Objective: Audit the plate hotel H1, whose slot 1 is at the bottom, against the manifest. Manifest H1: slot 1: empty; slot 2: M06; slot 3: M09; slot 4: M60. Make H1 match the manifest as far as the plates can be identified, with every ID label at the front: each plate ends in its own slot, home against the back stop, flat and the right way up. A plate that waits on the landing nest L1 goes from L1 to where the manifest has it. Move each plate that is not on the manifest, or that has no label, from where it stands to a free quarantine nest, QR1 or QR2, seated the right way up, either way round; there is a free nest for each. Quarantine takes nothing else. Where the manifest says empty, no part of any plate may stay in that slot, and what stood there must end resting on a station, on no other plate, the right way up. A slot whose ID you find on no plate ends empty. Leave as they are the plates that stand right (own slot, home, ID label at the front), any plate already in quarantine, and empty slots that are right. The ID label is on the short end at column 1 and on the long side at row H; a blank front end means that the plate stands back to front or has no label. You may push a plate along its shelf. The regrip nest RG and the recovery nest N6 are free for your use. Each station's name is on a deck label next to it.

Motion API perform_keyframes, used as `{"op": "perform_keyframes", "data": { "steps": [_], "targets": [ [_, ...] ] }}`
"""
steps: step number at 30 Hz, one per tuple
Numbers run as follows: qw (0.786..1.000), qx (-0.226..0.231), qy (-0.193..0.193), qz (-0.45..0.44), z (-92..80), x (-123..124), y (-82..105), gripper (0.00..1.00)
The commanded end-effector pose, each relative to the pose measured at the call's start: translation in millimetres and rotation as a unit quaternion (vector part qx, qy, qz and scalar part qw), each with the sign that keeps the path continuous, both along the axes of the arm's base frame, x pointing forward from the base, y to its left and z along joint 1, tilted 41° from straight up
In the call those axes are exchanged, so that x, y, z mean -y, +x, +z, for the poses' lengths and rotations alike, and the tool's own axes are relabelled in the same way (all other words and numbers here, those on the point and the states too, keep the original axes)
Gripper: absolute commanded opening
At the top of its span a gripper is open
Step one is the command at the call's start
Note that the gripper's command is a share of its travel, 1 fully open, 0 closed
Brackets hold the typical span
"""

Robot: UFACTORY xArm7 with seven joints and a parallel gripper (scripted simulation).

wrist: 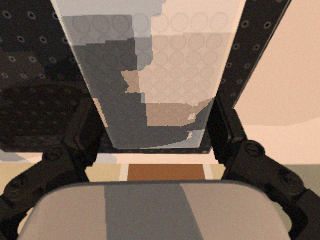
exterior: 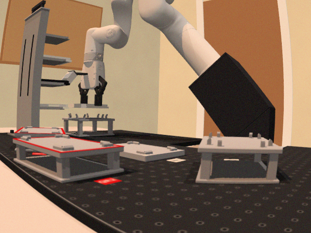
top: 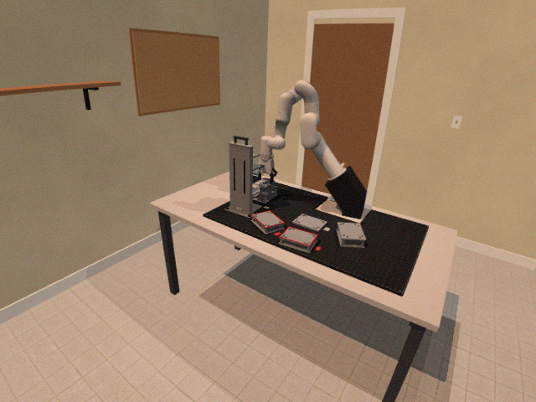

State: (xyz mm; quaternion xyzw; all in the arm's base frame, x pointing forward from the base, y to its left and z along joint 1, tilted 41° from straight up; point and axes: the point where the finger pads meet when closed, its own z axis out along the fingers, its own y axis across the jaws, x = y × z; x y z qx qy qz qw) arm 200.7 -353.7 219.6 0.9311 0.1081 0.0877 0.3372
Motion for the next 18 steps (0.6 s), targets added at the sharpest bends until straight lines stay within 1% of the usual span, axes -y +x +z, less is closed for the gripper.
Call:
{"op": "perform_keyframes", "data": {
  "steps": [1,18],
  "targets": [
    [1.0,0.001,-0.001,0.0,2.6,-0.8,-0.1,0.0],
    [1.0,0.001,-0.001,0.0,10.3,-6.9,-2.5,0.0]
  ]
}}
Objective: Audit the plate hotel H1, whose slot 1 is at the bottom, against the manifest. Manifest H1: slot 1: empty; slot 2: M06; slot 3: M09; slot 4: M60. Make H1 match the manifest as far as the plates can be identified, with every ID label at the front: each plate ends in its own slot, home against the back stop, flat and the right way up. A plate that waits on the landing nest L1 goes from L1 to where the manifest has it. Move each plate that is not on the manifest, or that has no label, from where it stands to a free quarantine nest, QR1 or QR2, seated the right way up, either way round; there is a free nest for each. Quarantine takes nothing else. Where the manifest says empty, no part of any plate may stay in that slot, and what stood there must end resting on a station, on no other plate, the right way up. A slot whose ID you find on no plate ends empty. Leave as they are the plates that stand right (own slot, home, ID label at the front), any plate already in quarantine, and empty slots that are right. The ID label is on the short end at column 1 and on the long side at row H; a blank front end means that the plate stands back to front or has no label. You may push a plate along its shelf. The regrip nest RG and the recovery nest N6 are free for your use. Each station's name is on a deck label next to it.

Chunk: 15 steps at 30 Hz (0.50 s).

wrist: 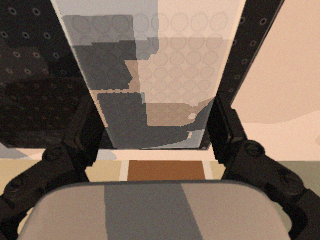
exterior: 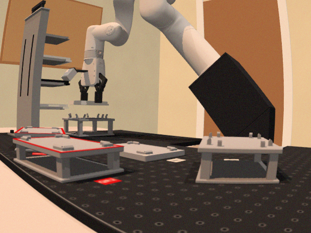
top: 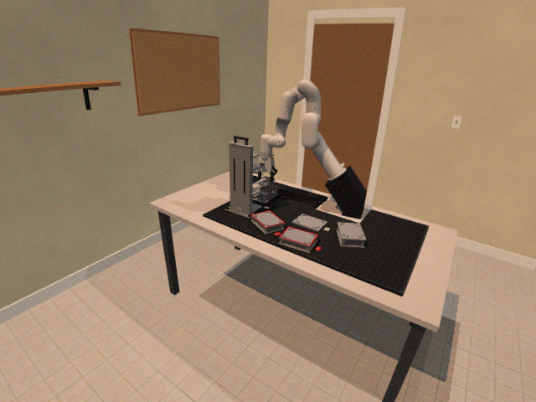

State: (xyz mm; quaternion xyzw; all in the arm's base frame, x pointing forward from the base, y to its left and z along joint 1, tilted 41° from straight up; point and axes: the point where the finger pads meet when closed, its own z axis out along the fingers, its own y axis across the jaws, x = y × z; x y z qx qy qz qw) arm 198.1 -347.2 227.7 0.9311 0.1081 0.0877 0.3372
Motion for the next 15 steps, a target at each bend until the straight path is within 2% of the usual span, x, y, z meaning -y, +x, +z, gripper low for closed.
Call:
{"op": "perform_keyframes", "data": {
  "steps": [1,15],
  "targets": [
    [1.0,0.001,-0.001,0.0,2.7,-0.8,-0.1,0.0],
    [1.0,0.001,-0.001,0.0,8.8,-5.7,-2.0,0.0]
  ]
}}
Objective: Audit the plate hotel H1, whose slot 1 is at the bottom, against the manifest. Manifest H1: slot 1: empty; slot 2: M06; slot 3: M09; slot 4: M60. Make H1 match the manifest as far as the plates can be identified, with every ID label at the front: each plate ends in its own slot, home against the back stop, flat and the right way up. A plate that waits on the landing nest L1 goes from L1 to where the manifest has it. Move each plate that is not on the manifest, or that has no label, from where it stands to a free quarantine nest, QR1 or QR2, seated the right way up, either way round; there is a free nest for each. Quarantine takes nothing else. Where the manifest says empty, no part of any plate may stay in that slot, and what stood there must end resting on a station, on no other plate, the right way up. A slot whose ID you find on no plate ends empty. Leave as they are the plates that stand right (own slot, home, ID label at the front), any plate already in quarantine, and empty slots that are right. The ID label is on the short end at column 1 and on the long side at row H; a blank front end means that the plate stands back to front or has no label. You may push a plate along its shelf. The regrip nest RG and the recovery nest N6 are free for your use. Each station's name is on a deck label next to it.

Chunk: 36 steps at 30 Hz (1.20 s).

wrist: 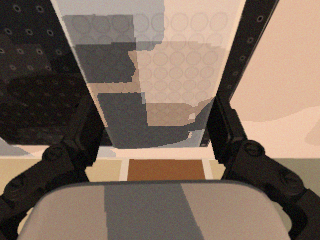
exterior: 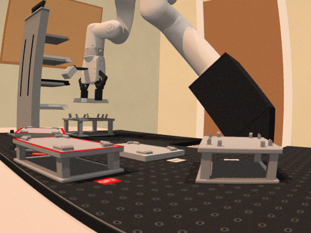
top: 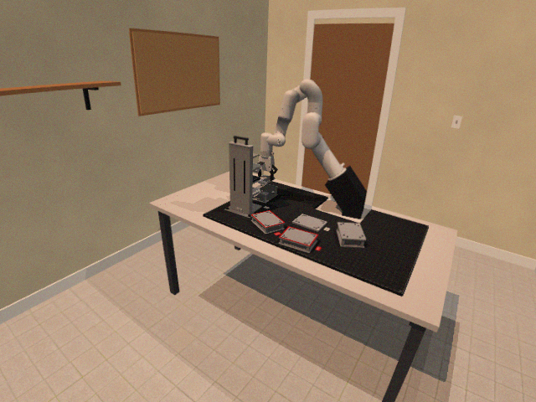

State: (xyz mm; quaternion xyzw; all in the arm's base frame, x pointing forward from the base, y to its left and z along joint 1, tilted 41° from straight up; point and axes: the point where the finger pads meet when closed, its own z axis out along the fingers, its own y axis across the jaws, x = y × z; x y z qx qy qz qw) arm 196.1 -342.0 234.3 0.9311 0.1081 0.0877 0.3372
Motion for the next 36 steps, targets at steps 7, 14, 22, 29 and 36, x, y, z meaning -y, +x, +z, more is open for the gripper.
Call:
{"op": "perform_keyframes", "data": {
  "steps": [7,14,22,29,36],
  "targets": [
    [1.0,0.001,-0.001,0.0,4.8,-2,-0.7,0.0],
    [1.0,0.001,-0.001,0.0,4.7,-2,-0.7,0.0],
    [1.0,0.001,-0.001,0.0,20.0,-15,-5.4,0.0],
    [1.0,0.001,-0.001,0.0,35.2,-27,-10.2,0.0],
    [1.0,0.001,-0.001,0.0,53.0,-41,-15.7,0.0]
  ]
}}
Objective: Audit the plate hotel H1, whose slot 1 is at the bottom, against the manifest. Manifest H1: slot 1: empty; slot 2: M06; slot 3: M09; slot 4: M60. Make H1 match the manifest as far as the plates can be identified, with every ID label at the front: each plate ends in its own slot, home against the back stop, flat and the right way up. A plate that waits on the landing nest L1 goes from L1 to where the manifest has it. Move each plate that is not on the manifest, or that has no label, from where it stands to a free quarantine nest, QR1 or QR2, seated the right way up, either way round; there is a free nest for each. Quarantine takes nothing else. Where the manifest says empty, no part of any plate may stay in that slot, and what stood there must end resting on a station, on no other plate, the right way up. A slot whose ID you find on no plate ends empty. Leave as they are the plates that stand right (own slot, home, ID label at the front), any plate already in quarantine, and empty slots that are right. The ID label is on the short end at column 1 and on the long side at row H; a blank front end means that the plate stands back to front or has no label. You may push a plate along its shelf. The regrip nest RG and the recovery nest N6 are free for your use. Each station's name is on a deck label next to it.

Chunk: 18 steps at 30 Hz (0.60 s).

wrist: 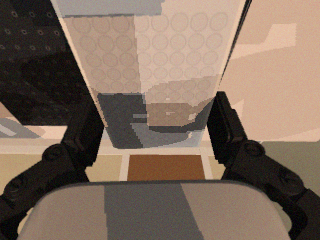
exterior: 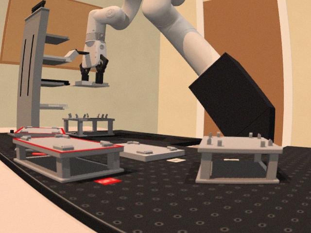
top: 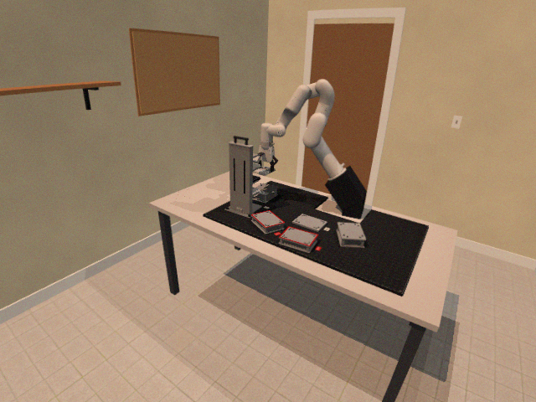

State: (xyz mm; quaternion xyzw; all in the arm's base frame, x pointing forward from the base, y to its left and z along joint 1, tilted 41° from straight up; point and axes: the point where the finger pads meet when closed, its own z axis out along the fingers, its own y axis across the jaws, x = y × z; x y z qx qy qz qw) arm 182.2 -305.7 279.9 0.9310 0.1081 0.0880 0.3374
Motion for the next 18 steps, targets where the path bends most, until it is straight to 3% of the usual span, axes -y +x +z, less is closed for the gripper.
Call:
{"op": "perform_keyframes", "data": {
  "steps": [1,18],
  "targets": [
    [1.0,0.001,-0.001,0.0,9.9,-7,-2.6,0.0],
    [1.0,0.001,-0.001,0.0,47.9,-37,-14.4,0.0]
  ]
}}
